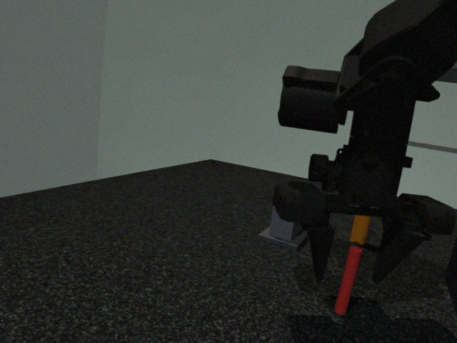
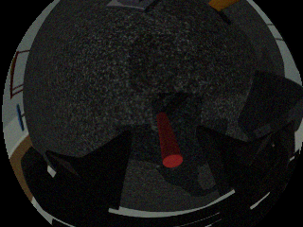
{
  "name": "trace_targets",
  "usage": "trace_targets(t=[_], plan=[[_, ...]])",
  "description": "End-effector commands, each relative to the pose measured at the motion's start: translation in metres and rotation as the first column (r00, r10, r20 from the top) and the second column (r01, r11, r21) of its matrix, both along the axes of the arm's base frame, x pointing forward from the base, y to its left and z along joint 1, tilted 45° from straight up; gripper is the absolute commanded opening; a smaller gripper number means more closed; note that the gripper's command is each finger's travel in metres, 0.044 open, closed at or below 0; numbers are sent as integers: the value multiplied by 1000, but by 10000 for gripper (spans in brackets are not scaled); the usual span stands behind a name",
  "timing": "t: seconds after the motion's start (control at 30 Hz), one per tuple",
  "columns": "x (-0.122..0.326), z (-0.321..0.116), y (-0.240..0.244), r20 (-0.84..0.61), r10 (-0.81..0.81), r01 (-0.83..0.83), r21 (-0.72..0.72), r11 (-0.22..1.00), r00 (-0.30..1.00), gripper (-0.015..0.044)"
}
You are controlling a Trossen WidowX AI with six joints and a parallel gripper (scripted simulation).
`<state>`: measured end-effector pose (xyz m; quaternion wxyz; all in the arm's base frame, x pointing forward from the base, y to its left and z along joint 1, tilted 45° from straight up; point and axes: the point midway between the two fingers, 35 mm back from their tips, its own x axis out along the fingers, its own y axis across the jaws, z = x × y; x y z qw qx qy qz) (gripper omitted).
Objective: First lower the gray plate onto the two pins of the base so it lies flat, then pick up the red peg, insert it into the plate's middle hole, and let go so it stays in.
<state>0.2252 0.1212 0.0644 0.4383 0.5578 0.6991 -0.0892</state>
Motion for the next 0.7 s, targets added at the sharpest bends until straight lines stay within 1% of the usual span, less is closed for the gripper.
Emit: trace_targets(t=[0.0, 0.2, 0.67], plan=[[-1, -1, 0, -7, -4, 4, 3, 1000, 1000, 151], [-1, -1, 0, -7, -4, 4, 3, 1000, 1000, 0], [-1, -1, 0, -7, -4, 4, 3, 1000, 1000, 0]])
